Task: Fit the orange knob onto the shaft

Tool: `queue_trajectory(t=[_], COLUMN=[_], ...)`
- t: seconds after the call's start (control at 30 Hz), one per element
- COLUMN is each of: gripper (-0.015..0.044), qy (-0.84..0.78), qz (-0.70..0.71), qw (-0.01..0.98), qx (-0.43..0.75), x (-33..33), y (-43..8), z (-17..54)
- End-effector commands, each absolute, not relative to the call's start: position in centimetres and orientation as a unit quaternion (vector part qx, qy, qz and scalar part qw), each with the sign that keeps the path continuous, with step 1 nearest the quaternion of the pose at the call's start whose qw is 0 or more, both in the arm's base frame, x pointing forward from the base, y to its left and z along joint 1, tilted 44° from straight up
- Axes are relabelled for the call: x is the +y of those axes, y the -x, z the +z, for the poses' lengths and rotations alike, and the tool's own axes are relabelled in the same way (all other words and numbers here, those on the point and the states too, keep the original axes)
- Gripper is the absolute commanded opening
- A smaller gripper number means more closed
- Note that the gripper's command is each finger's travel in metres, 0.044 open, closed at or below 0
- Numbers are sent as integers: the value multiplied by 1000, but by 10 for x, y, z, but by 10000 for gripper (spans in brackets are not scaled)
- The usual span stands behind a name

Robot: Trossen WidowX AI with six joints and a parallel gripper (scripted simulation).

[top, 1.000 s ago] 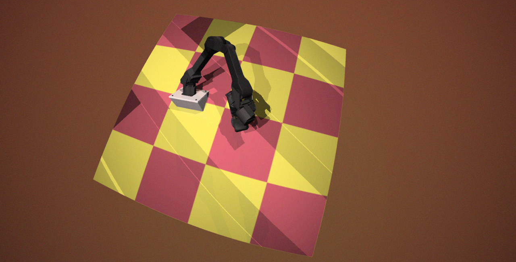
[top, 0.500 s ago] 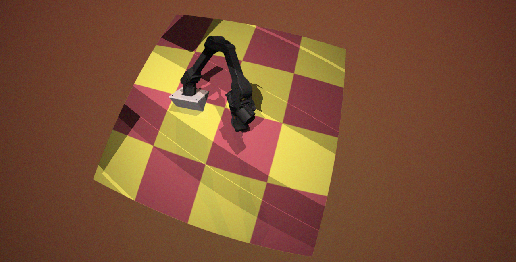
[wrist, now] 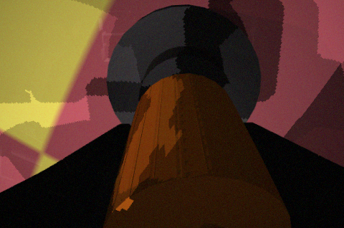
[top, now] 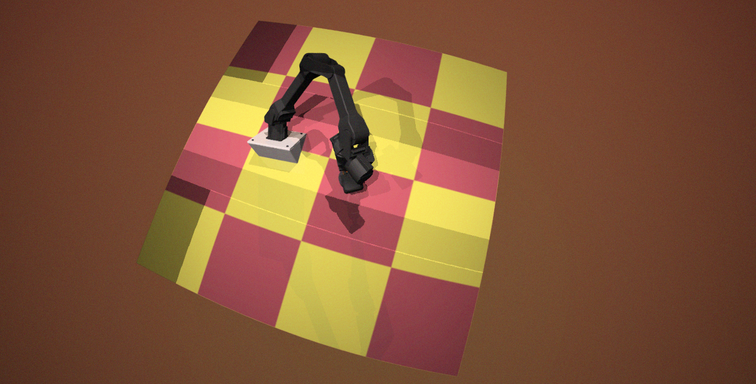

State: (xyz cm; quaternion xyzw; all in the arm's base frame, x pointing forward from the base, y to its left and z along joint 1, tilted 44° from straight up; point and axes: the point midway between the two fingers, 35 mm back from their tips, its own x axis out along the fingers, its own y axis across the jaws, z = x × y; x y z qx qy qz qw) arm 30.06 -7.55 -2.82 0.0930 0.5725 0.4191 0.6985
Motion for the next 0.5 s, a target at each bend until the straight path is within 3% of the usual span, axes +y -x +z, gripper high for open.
queue_trajectory(t=[0.0,0.47], gripper=[0,0], qy=[-91,-17], qz=[418,476], qw=[700,705], qx=[572,525], x=[-80,-78], y=[-301,-302], z=[-27,-28])
